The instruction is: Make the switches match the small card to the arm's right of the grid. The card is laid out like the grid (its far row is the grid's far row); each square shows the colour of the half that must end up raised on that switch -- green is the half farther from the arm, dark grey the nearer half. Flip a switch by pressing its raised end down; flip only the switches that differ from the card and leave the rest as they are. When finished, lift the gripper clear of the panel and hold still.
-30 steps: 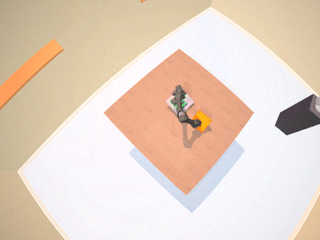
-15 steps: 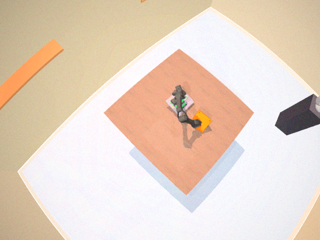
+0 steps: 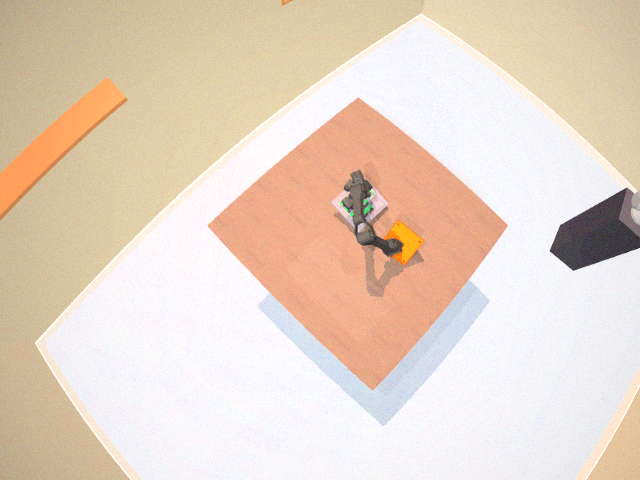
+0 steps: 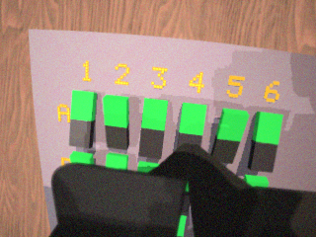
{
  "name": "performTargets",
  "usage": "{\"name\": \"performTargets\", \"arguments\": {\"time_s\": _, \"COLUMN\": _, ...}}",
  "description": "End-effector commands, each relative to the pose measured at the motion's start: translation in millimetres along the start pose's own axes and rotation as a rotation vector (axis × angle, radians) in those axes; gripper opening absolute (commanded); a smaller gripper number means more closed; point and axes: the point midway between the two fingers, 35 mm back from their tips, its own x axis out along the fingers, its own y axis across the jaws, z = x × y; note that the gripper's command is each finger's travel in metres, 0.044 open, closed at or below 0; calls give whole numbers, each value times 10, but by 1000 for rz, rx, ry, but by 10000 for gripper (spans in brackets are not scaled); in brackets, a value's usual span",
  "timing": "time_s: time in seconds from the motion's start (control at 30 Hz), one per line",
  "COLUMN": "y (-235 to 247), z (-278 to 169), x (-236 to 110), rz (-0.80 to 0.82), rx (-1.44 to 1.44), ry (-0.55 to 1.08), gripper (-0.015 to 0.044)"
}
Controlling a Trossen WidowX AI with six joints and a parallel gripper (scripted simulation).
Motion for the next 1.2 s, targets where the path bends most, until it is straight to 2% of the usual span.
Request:
{"name": "performTargets", "arguments": {"time_s": 0.0, "y": 1, "z": -8, "x": 16, "rz": 4, "rx": 5, "ry": 1, "gripper": 0}}
{"name": "performTargets", "arguments": {"time_s": 1.17, "y": 2, "z": -9, "x": 62, "rz": 4, "rx": 5, "ry": 1, "gripper": 0}}
